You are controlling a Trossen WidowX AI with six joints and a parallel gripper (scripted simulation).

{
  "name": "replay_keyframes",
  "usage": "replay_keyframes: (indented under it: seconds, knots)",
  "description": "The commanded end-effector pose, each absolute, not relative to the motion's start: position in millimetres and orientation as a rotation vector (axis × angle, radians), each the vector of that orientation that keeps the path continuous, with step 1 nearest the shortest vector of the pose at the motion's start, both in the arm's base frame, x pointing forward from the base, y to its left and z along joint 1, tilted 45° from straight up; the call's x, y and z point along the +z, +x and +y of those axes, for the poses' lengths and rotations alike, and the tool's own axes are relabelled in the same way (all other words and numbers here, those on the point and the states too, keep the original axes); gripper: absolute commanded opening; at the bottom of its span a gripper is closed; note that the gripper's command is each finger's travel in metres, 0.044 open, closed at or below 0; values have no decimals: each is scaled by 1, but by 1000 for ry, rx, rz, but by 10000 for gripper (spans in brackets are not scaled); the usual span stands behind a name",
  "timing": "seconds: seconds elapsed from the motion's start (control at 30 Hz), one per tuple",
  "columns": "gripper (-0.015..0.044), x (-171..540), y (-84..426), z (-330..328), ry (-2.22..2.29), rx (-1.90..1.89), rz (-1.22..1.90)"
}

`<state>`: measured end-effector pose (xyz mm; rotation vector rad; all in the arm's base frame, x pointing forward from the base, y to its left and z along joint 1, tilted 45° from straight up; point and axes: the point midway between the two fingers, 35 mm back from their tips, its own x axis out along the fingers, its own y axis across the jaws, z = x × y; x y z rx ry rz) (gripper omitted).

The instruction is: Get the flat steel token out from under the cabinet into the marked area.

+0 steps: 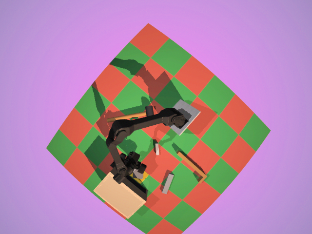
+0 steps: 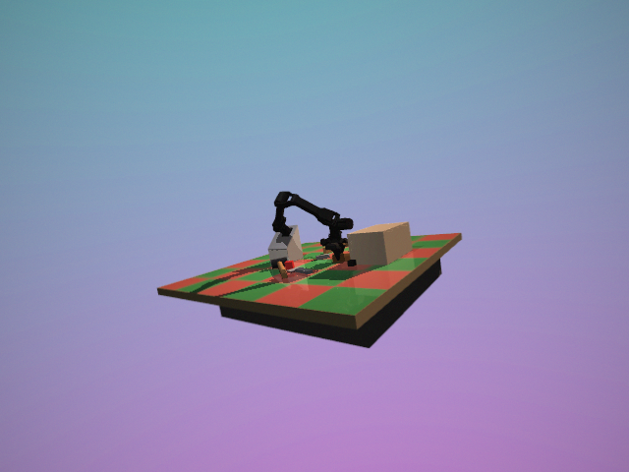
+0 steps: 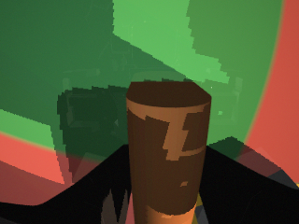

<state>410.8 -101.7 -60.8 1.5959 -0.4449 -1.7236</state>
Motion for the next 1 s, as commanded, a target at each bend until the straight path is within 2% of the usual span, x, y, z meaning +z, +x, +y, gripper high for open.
replay_keyframes:
  seconds: [0.0,0.97]
  knots:
    - [0,-61,419,-101,1613,-1715,-452]
    - [0,-78,415,-85,1614,-1716,-451]
